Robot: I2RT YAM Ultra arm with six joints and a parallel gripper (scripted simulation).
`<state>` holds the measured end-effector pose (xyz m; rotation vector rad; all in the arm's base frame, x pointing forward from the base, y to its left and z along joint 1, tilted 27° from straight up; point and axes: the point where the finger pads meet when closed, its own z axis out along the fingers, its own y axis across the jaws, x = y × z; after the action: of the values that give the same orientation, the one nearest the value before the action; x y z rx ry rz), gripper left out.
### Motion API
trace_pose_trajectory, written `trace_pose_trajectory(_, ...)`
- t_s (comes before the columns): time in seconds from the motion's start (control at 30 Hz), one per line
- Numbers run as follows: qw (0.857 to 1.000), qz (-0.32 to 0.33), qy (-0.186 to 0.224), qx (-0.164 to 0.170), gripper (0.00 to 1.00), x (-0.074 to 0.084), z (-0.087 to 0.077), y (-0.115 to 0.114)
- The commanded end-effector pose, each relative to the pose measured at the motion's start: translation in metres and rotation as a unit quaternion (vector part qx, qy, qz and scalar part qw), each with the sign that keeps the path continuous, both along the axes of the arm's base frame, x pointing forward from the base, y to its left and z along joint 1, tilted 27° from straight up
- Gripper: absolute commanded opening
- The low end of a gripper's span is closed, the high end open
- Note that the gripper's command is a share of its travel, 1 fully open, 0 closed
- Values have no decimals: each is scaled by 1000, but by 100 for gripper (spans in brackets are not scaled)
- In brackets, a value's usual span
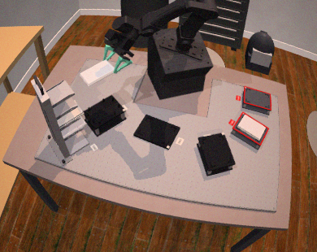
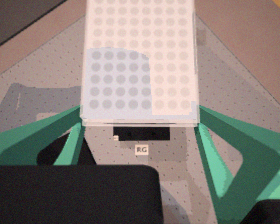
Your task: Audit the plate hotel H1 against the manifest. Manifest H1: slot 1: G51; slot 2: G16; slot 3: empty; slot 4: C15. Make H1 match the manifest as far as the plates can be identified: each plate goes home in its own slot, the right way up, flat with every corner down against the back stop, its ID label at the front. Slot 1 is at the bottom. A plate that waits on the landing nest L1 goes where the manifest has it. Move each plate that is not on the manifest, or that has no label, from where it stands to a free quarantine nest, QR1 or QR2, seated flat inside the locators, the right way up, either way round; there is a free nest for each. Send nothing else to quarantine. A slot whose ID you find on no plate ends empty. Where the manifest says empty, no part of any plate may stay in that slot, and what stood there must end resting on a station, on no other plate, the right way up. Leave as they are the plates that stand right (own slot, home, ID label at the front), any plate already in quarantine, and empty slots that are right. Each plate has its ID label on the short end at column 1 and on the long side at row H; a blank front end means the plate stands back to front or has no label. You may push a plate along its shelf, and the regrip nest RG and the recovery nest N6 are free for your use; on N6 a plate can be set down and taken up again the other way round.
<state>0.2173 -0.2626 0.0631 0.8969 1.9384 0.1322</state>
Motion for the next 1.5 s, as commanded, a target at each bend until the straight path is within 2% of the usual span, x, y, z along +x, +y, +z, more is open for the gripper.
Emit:
trace_pose_trajectory(0.0,1000,-2,-7,-19,86,2,7,-6)
trace_pose_trajectory(1.47,1000,-2,-7,-18,86,10,-11,-2)
